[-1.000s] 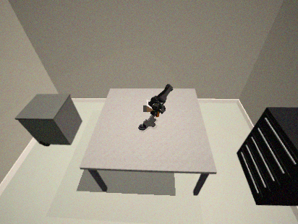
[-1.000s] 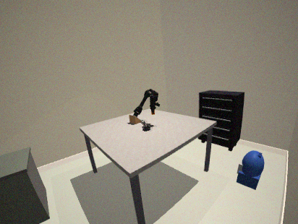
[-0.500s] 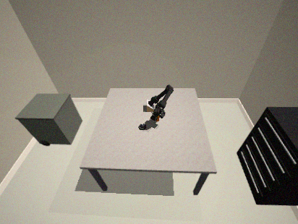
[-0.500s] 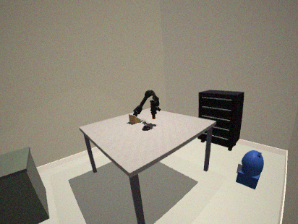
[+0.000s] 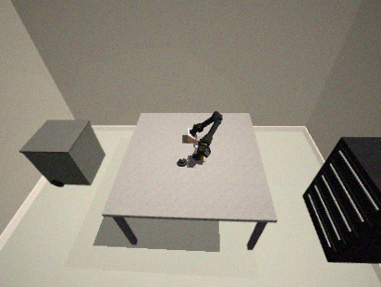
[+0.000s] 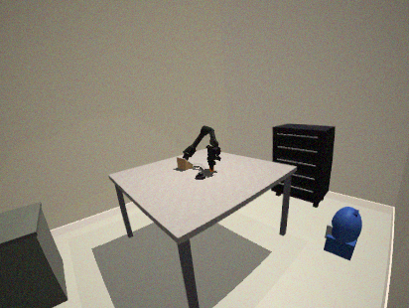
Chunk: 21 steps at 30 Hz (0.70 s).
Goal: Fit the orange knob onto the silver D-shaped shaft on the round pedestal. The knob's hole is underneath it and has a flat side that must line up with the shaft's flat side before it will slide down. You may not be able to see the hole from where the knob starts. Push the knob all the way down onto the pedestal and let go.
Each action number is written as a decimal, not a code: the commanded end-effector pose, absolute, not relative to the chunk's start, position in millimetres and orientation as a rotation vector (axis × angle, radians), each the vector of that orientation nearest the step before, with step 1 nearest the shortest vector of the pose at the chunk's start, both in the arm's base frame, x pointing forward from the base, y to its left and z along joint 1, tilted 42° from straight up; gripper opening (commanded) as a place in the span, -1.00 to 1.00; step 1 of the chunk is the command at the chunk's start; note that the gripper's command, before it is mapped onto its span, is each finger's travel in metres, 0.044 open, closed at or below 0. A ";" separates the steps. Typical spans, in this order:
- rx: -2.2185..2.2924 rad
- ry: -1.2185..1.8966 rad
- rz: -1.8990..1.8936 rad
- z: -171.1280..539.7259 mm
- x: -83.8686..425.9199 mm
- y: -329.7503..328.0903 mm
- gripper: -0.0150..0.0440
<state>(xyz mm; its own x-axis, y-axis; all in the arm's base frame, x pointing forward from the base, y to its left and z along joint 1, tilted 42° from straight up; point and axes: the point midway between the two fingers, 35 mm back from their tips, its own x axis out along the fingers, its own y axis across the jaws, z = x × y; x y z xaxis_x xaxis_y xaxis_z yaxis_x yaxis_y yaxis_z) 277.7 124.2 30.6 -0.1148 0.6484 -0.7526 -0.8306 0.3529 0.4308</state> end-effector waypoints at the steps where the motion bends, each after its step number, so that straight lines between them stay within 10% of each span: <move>1: -0.196 1.111 1.266 28.1 277.4 125.9 -0.49; 4: -0.196 1.111 1.266 28.4 277.4 126.2 -0.49; 13: -0.207 1.112 1.269 29.4 277.6 125.6 0.31; 21: -0.207 1.112 1.269 29.4 277.6 125.6 0.32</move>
